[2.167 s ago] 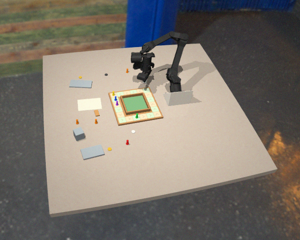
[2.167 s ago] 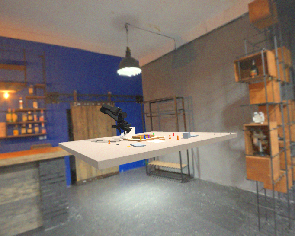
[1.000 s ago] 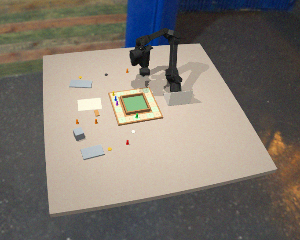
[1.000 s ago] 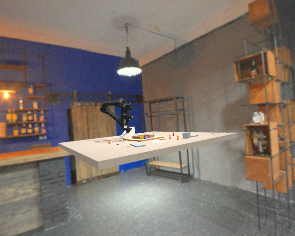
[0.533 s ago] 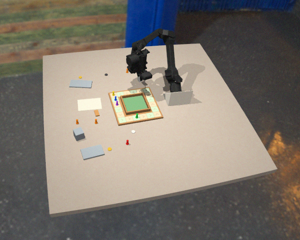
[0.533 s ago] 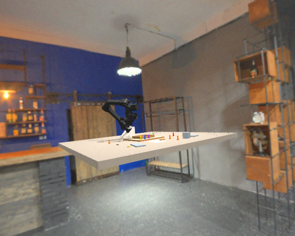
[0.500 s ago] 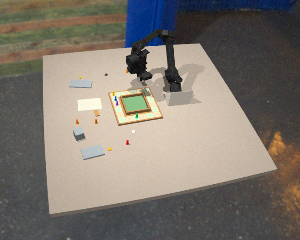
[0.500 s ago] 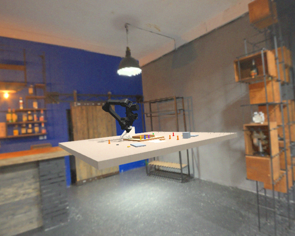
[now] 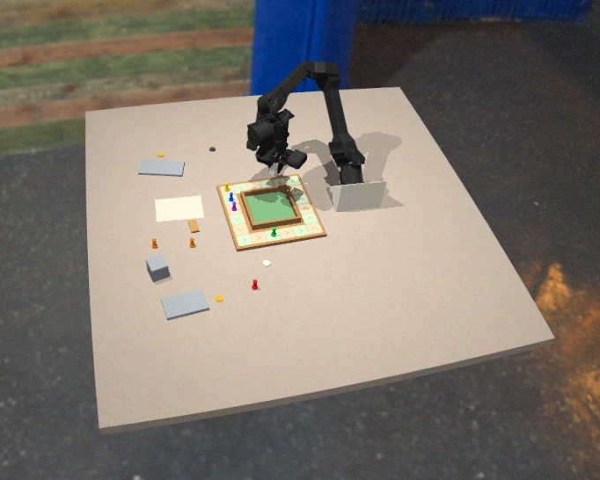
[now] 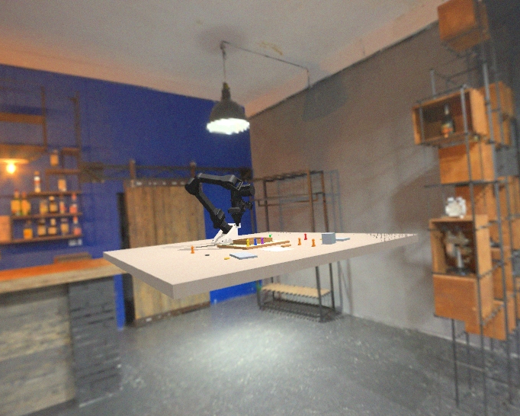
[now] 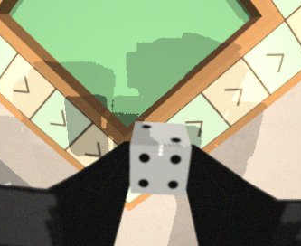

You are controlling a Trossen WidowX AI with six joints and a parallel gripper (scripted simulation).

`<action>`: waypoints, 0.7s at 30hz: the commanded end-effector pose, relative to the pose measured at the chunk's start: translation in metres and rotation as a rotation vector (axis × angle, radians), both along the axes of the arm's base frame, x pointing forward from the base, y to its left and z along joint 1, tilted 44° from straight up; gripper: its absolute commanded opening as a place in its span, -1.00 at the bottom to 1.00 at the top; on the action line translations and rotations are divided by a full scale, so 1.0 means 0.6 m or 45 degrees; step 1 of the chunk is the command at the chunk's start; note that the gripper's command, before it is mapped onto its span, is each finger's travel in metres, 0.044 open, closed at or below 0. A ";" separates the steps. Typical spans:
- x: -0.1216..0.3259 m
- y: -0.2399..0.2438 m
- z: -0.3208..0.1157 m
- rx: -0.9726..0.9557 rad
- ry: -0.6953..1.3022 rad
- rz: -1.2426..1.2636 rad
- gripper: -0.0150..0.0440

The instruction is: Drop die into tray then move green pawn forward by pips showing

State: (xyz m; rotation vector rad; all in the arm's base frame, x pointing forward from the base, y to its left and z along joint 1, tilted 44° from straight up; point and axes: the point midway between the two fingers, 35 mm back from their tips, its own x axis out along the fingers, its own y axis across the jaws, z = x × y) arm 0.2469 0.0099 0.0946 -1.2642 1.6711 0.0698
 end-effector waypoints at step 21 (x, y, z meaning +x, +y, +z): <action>0.039 0.061 -0.102 -0.043 0.657 0.697 -0.49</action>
